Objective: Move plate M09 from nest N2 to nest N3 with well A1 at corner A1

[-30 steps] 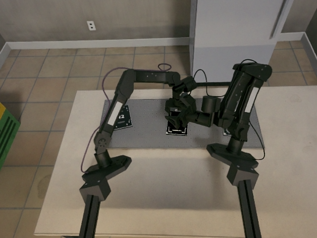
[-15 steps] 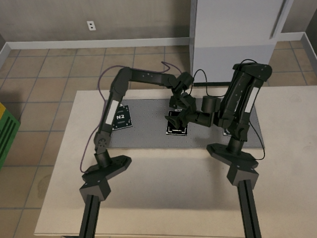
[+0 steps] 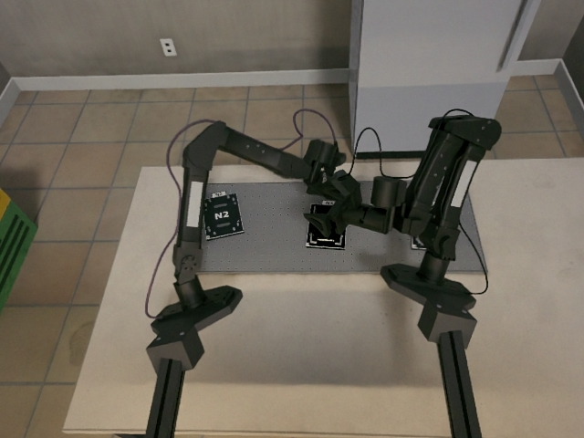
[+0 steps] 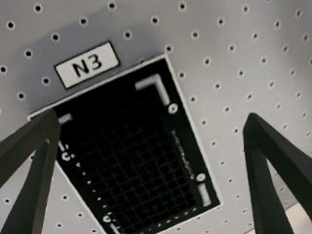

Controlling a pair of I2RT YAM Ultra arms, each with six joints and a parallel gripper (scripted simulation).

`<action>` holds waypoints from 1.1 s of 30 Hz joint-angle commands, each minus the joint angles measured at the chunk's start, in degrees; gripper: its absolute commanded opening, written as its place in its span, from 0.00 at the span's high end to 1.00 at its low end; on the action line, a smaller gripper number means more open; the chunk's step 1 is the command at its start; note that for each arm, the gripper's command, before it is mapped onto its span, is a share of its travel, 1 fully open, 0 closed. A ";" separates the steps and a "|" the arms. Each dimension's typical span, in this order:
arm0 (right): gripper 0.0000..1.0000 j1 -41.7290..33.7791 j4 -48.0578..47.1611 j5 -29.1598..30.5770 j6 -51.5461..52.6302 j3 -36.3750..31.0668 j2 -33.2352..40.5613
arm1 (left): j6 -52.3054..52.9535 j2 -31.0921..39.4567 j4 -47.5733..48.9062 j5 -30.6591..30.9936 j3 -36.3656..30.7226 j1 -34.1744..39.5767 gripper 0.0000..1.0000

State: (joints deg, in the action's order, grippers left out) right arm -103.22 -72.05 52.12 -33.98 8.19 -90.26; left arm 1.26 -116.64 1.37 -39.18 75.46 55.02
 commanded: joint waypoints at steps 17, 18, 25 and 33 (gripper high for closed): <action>0.00 -0.54 -0.59 -0.15 -0.31 -0.48 -1.04 | 29.18 9.46 42.42 5.10 -33.94 2.14 0.00; 0.00 -0.54 -0.59 -0.15 -0.31 -0.48 -1.04 | 28.74 9.53 41.97 5.29 -34.35 2.09 0.00; 0.00 -0.54 -0.59 -0.15 -0.31 -0.48 -1.04 | 28.81 9.40 42.43 5.50 -34.21 2.03 0.00; 0.00 -0.54 -0.59 -0.15 -0.31 -0.48 -1.04 | 28.84 9.30 42.58 5.56 -34.20 2.01 0.00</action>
State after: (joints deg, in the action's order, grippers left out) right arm -103.22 -72.05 52.12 -33.98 8.19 -90.26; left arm 29.74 -107.87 43.22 -34.85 41.50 55.99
